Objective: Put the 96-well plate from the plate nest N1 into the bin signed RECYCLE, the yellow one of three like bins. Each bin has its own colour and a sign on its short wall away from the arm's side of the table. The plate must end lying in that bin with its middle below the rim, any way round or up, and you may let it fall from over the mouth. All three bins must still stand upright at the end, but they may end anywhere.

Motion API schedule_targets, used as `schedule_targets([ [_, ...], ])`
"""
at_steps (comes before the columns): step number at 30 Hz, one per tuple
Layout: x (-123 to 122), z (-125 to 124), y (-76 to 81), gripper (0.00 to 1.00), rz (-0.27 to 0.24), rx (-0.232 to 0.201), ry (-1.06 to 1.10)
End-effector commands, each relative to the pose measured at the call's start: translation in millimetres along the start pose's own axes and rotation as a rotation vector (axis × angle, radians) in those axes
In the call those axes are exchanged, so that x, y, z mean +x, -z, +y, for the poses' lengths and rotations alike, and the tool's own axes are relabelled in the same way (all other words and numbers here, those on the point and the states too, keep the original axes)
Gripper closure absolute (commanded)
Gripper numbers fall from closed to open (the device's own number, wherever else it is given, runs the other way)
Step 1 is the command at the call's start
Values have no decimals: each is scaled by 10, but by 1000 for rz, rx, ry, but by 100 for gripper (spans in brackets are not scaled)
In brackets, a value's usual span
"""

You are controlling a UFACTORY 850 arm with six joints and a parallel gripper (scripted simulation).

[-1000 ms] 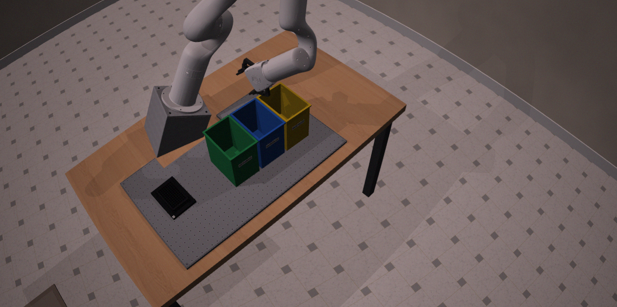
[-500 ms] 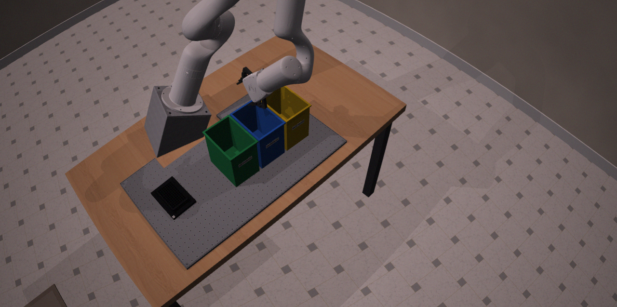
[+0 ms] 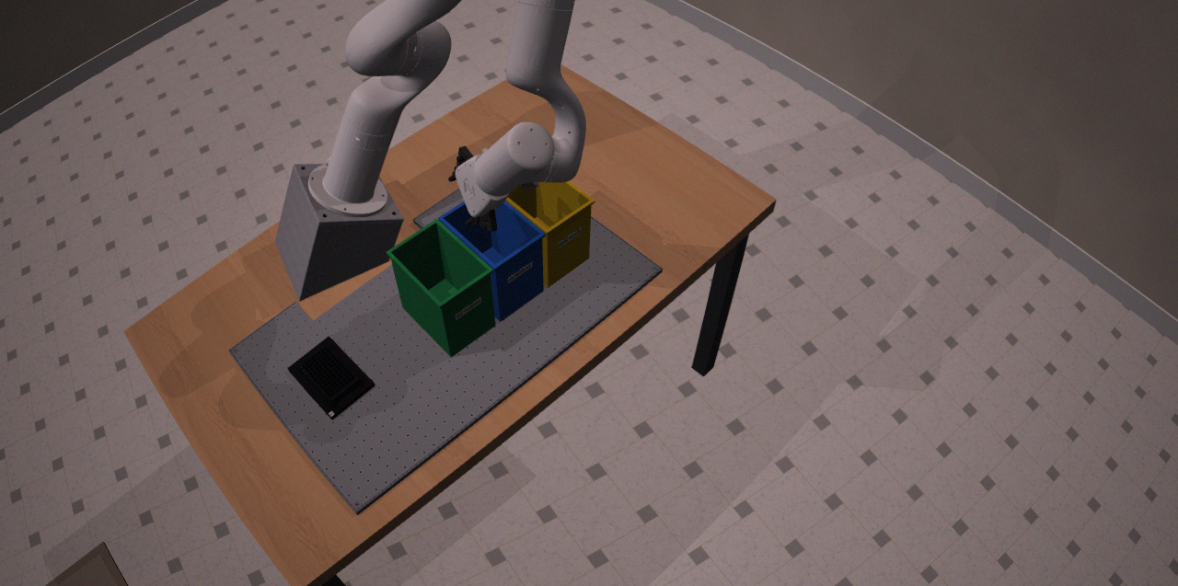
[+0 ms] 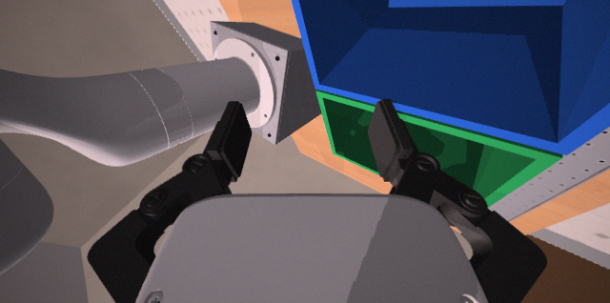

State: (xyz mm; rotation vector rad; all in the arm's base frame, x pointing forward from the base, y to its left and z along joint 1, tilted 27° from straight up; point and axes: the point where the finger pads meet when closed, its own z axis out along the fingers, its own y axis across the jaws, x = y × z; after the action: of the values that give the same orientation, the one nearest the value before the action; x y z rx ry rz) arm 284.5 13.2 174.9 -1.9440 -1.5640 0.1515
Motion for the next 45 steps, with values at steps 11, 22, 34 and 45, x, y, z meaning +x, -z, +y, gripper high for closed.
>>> schedule_targets([
  [11,-483,407,120,0,111,-92,-212],
  [22,-807,596,169,0,164,-136,-322],
  [34,-1180,755,202,0,230,-188,-462],
  [45,-1629,887,212,0,307,-247,-634],
])
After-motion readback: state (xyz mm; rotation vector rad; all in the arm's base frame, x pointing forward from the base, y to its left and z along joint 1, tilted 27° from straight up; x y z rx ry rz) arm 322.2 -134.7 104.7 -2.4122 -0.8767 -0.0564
